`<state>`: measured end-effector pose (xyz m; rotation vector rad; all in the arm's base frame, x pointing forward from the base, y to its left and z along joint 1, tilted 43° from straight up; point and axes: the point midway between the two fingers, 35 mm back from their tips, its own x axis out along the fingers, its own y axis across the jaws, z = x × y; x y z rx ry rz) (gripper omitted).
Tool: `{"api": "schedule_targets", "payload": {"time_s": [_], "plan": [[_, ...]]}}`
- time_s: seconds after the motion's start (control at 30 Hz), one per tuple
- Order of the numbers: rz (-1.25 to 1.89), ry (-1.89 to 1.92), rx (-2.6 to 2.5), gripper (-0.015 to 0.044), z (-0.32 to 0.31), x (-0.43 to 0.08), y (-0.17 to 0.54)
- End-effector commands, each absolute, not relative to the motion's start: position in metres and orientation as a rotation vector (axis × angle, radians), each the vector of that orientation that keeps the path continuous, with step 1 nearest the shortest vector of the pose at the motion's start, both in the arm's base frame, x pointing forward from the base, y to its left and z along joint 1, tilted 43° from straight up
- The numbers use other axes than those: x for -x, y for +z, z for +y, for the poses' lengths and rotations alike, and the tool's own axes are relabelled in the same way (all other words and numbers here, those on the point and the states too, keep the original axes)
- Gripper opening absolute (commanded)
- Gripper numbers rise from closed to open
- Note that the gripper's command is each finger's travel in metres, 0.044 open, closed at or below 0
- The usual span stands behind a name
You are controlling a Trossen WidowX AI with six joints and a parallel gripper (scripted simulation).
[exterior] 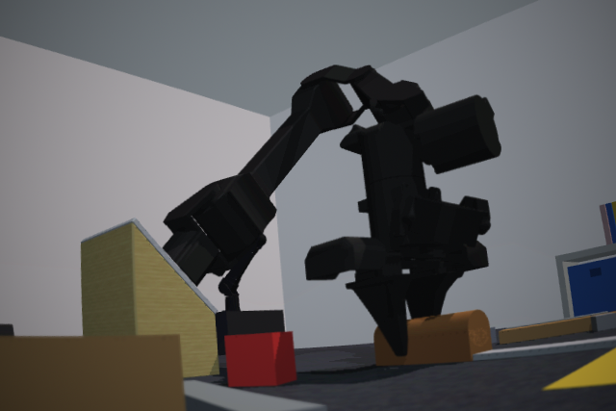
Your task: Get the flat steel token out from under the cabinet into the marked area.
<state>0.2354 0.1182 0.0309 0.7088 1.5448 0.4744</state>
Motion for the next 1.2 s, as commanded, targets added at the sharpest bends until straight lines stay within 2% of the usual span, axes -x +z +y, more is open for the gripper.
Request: {"api": "schedule_targets", "payload": {"time_s": [0.0, 0.1, 0.13, 1.17], "plan": [[1.544, 0.476, -0.708, 0.0085, 0.118, -0.236, 0.031], [1.544, 0.476, -0.708, 0.0006, 0.118, -0.236, 0.031], [1.544, 0.476, -0.708, 0.0000, 0.118, -0.236, 0.031], [1.546, 0.477, -0.710, 0.0000, 0.114, -0.267, 0.028]]}}
